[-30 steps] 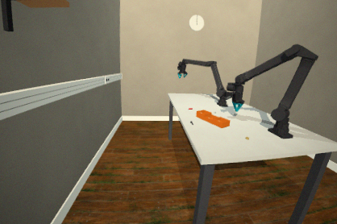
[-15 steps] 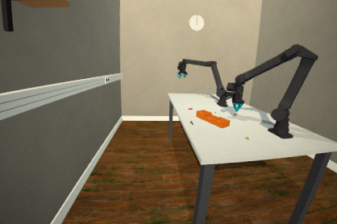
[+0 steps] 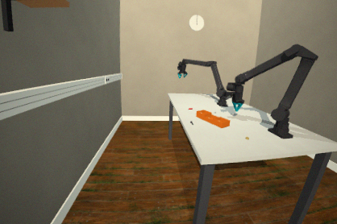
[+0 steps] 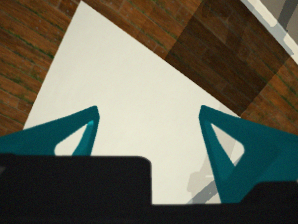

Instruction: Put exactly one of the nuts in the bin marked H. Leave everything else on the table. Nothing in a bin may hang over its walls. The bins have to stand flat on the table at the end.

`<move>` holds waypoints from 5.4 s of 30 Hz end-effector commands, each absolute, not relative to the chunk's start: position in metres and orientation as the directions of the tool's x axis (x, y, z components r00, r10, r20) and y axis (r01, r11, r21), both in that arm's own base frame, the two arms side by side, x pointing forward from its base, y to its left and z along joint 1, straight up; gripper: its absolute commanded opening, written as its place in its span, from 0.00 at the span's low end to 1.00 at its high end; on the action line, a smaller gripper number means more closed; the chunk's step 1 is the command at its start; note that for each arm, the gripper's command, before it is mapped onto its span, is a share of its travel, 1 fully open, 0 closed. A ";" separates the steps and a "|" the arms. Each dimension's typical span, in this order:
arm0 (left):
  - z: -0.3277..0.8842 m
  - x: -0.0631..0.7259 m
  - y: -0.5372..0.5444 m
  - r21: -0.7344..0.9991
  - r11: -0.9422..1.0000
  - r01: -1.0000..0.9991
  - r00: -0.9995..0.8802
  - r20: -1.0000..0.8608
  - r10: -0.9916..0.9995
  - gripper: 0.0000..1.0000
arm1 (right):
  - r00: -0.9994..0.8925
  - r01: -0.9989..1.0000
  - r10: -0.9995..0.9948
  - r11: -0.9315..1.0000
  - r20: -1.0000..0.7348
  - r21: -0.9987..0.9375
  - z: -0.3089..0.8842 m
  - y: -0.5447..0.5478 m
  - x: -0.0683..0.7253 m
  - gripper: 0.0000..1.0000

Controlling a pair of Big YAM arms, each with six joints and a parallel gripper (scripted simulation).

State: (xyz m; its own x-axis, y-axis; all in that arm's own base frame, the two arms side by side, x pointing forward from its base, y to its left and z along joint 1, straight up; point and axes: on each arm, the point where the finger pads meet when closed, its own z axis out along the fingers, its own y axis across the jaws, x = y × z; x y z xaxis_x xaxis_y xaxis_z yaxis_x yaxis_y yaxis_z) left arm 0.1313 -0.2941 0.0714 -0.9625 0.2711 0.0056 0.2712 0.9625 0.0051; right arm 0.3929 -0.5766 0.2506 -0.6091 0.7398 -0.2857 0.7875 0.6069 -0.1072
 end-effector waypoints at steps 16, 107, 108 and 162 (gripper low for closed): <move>0.092 0.214 -0.306 -0.029 0.962 0.272 -0.962 -0.031 0.271 0.11 | -0.606 0.788 0.736 0.606 -0.300 -0.108 0.259 -0.577 0.393 1.00; 0.043 0.352 -0.264 -0.002 0.390 0.921 -0.390 0.000 0.921 0.11 | -0.606 0.788 0.736 0.606 -0.300 -0.108 0.259 -0.577 0.393 1.00; 0.041 0.352 -0.264 -0.002 0.390 0.921 -0.390 0.000 0.921 0.11 | -0.606 0.788 0.736 0.606 -0.300 -0.108 0.259 -0.577 0.393 1.00; 0.055 0.364 -0.276 0.023 0.391 0.920 -0.390 -0.044 0.920 0.30 | -0.606 0.788 0.736 0.606 -0.300 -0.108 0.259 -0.577 0.393 1.00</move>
State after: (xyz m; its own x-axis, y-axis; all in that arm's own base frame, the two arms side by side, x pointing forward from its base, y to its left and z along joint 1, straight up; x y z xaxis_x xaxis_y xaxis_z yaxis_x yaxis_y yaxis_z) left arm 0.3444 -0.2641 0.0343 -0.3887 0.9214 -0.0019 0.9214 0.3887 0.0031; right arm 0.3929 -0.5766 0.2506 -0.6091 0.7398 -0.2857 0.7875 0.6069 -0.1072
